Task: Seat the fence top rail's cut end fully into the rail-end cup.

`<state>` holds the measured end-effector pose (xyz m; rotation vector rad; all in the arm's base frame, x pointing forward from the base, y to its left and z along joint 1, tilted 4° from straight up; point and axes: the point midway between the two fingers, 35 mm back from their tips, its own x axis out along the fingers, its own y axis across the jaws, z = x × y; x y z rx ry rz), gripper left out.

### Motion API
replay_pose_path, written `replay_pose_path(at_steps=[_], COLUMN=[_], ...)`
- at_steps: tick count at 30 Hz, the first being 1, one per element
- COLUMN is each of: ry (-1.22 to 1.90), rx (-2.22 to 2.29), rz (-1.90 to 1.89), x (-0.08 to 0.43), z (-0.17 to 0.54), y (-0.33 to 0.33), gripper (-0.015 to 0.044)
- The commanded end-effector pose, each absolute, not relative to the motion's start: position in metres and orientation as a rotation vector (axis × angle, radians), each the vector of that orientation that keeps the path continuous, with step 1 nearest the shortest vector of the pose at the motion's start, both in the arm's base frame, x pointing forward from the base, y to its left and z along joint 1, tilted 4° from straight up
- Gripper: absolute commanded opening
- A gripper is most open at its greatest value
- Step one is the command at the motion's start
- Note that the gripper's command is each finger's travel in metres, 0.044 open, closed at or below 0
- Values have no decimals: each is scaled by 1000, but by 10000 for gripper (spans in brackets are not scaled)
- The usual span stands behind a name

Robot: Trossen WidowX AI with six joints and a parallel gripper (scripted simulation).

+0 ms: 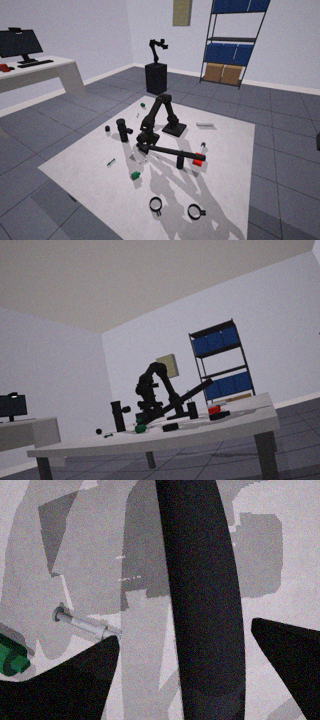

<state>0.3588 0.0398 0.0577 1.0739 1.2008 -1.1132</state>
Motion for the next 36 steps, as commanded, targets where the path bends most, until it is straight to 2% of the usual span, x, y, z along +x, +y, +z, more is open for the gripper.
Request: replay_pose_path(at_steps=[1, 4, 12, 28, 33, 36], ry=[1213, 1213, 1213, 1213, 1213, 1196], rx=[1069, 1069, 1069, 1069, 1069, 1054], rz=[-1116, -1116, -1116, -1116, -1116, -1129], x=[356, 356, 356, 356, 355, 355], z=[49, 47, 48, 48, 53, 58], y=[40, 39, 39, 39, 39, 38], gripper=[440, 440, 230, 123, 0, 0])
